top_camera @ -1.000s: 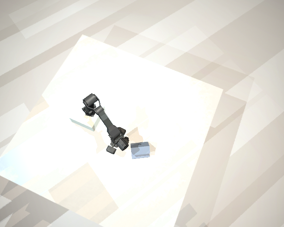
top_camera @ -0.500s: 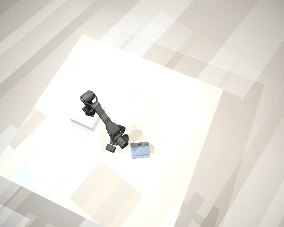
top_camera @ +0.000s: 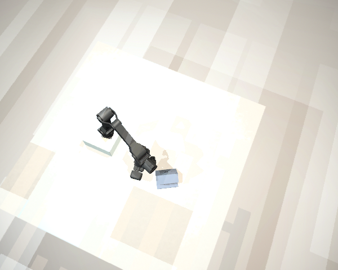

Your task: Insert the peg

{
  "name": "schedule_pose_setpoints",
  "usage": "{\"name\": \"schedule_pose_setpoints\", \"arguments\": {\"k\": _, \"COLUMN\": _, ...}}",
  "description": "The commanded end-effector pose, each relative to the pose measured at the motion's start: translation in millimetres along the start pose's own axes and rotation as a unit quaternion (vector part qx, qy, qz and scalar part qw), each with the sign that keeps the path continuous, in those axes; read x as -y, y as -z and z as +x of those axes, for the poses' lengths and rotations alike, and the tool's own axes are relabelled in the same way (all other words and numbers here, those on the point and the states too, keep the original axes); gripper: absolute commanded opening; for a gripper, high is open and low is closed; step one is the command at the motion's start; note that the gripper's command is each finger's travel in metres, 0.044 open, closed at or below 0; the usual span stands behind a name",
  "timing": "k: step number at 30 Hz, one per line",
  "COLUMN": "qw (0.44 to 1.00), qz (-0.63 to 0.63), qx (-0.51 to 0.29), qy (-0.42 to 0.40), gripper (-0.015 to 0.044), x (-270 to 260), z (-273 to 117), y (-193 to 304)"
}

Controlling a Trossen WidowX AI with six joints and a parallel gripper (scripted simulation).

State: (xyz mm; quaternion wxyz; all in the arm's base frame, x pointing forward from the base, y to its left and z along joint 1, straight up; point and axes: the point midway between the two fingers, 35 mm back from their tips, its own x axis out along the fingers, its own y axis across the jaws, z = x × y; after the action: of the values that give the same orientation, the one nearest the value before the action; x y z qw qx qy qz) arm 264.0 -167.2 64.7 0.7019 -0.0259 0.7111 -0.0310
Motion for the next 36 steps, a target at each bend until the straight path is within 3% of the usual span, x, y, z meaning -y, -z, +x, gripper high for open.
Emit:
{"name": "schedule_pose_setpoints", "arguments": {"k": 1, "qw": 1.000, "qz": -0.020, "qx": -0.005, "qy": 0.010, "gripper": 0.0000, "x": -1, "z": 2, "y": -2}}
{"name": "schedule_pose_setpoints", "arguments": {"k": 36, "qw": 0.972, "qz": -0.213, "qx": -0.043, "qy": 0.094, "gripper": 0.0000, "x": -22, "z": 9, "y": -24}}
